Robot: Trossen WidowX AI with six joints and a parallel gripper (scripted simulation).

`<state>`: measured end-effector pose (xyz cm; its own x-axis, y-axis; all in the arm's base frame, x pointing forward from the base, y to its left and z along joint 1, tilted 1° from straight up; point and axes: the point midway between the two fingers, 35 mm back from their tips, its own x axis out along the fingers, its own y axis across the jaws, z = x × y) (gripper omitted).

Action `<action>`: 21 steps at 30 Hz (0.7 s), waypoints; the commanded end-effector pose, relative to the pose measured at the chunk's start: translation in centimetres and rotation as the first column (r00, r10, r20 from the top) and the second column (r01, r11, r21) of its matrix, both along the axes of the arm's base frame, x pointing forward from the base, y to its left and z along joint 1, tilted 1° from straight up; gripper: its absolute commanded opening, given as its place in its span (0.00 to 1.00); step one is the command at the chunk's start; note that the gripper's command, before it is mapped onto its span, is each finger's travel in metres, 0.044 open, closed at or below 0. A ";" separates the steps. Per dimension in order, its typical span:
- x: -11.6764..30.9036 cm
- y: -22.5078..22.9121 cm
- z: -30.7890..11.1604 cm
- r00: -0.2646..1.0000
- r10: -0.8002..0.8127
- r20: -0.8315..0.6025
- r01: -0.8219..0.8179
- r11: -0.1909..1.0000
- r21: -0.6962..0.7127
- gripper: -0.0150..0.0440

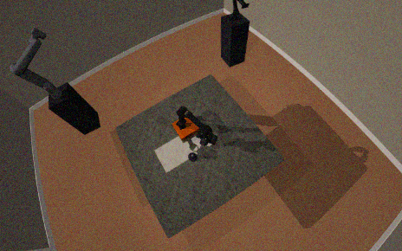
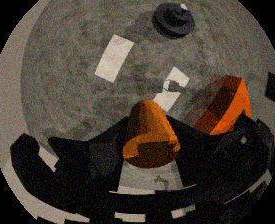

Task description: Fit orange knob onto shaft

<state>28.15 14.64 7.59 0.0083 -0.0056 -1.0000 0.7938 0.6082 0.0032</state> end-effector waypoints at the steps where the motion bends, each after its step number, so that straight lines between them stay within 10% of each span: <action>1: 0.2 0.1 1.5 1.000 -0.003 0.015 0.003 1.000 0.003 0.25; 21: 0.3 -0.8 5.3 1.000 -0.014 0.014 0.014 1.000 0.000 0.25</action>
<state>28.11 14.43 12.77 0.0167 -0.0017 -0.9999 0.7977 0.6029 0.0123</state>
